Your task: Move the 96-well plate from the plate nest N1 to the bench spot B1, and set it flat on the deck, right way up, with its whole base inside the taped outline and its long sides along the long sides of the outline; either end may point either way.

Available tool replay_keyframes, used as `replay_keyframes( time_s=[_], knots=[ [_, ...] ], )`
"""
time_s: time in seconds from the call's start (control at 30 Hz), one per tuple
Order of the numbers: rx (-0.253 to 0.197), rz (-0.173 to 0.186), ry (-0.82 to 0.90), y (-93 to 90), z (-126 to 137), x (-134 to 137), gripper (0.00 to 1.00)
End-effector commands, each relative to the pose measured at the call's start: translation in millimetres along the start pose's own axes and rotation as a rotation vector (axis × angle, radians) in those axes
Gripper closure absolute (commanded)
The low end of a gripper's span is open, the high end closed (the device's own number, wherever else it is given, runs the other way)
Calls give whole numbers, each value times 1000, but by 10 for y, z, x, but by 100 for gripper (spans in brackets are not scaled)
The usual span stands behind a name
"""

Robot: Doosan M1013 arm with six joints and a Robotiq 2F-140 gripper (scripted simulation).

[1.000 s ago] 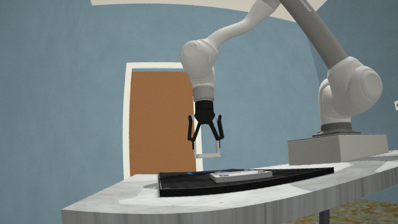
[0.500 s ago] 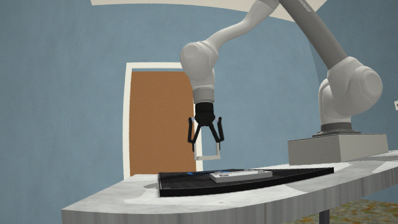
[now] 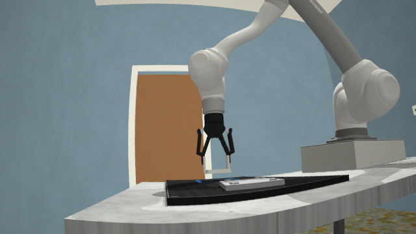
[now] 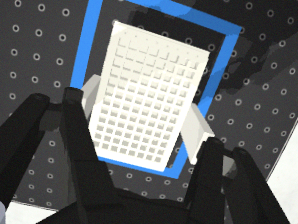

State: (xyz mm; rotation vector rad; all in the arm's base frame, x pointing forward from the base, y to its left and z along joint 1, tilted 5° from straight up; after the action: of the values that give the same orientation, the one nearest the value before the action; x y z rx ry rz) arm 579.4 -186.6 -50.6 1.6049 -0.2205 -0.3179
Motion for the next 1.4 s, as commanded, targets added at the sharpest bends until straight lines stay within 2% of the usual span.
replay_keyframes(
  time_s=[0.0,0.37,1.37],
  knots=[
    [0,0,0,-5,-1,1,100],
    [0,0,0,-182,-1,1,100],
    [0,0,0,-200,-2,1,100]
  ],
)
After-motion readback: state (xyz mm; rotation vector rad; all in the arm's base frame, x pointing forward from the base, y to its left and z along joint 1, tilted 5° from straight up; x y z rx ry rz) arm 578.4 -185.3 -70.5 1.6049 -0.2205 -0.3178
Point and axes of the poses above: the point where the finger pads meet when closed, its own y axis back along the fingers, its own x axis across the jaws, z = x × y, the point moved 3 cm from there along y, back along the fingers, and after that the axes turned 12 degrees about -y, right-handed, at the moved point
